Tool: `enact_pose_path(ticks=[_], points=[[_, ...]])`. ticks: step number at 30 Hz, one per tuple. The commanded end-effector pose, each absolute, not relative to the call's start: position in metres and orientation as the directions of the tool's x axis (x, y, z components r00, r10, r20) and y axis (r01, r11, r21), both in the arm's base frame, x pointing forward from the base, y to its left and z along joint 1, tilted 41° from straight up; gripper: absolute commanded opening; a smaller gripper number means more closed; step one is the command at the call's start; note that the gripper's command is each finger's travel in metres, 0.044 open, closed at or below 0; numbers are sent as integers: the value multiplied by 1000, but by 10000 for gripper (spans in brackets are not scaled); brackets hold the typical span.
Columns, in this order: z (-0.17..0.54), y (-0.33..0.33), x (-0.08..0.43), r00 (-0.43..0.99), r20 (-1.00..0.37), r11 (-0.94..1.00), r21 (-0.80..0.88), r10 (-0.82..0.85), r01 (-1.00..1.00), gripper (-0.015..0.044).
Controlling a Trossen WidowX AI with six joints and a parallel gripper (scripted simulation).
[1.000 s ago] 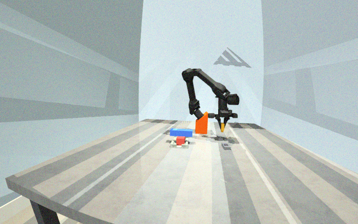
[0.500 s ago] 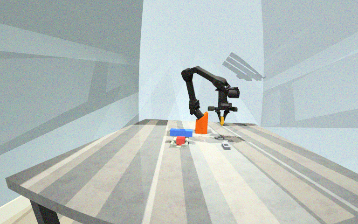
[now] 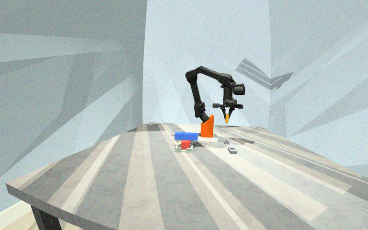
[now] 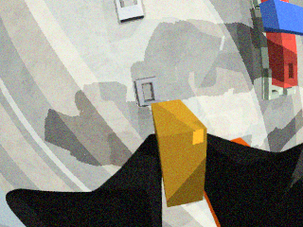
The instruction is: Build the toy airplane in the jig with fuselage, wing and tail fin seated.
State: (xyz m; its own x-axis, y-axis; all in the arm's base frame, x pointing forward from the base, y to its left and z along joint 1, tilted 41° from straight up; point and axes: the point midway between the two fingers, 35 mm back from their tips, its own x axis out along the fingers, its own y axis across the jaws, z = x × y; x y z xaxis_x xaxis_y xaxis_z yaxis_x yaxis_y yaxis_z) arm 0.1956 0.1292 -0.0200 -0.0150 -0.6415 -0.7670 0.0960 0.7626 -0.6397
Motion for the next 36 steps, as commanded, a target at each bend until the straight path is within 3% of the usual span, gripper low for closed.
enact_pose_path(ticks=[1, 36], points=[[-15, 123, 199, -21, -770, 766, -636, -637, 93, 0], [45, 26, 230, -9, -800, 799, -599, -599, 60, 0]])
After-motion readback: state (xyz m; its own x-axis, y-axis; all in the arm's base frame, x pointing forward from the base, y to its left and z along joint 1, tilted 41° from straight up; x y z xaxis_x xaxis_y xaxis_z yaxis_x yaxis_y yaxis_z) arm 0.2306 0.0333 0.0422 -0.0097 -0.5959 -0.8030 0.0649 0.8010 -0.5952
